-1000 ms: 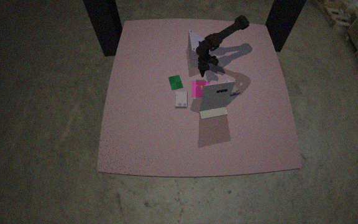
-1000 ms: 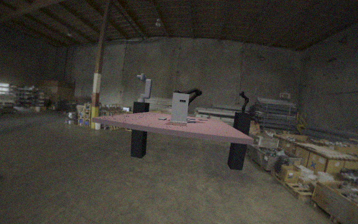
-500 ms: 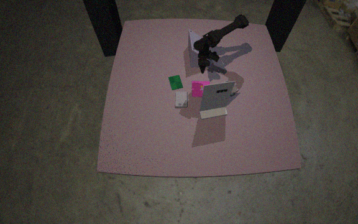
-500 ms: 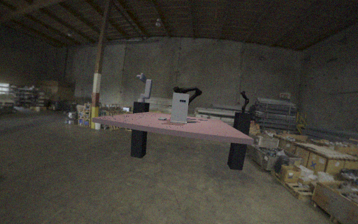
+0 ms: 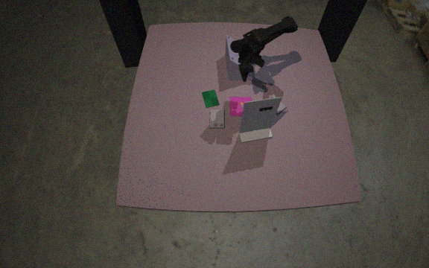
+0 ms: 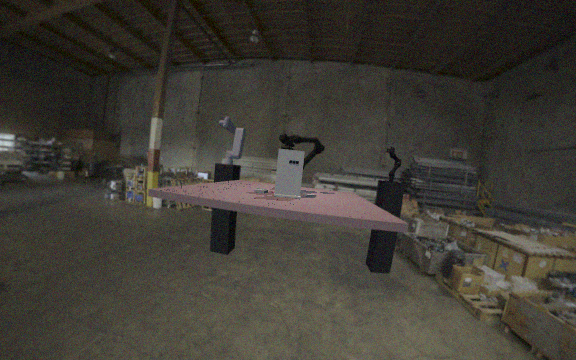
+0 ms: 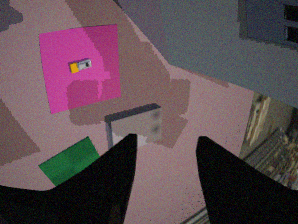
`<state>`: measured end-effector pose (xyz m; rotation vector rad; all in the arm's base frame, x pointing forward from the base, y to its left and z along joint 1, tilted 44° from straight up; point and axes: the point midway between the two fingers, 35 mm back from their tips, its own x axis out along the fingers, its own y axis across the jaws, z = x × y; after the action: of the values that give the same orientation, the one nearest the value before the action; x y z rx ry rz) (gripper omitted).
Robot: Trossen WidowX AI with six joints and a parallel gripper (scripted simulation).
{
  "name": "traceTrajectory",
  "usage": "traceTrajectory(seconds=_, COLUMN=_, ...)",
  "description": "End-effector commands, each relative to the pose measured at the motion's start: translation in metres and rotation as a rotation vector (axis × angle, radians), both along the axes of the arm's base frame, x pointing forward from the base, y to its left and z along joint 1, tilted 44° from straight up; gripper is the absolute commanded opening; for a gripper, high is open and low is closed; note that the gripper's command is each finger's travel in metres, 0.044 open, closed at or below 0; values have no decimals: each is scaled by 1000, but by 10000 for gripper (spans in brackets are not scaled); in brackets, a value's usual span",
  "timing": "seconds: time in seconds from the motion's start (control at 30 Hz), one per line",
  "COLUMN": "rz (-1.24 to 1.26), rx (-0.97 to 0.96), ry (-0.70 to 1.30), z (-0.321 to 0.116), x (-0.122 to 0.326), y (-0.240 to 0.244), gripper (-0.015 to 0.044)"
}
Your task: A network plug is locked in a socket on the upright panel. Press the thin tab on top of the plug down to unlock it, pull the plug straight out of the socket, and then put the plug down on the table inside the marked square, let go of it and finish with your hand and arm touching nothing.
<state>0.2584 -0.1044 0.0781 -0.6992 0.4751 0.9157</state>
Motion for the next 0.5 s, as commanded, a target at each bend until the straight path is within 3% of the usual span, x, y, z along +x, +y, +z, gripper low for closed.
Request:
traceTrajectory(seconds=0.0, rz=3, rx=-2, ry=-11, z=8, x=0, y=-6, gripper=156)
traceTrajectory(seconds=0.03, rz=3, rx=-2, ry=-11, z=8, x=0, y=-6, gripper=156)
traceTrajectory(seconds=0.4, rz=3, rx=-2, ry=-11, z=8, x=0, y=-6, gripper=440)
traceTrajectory(seconds=0.47, rz=3, rx=-2, ry=-11, z=8, x=0, y=-6, gripper=440)
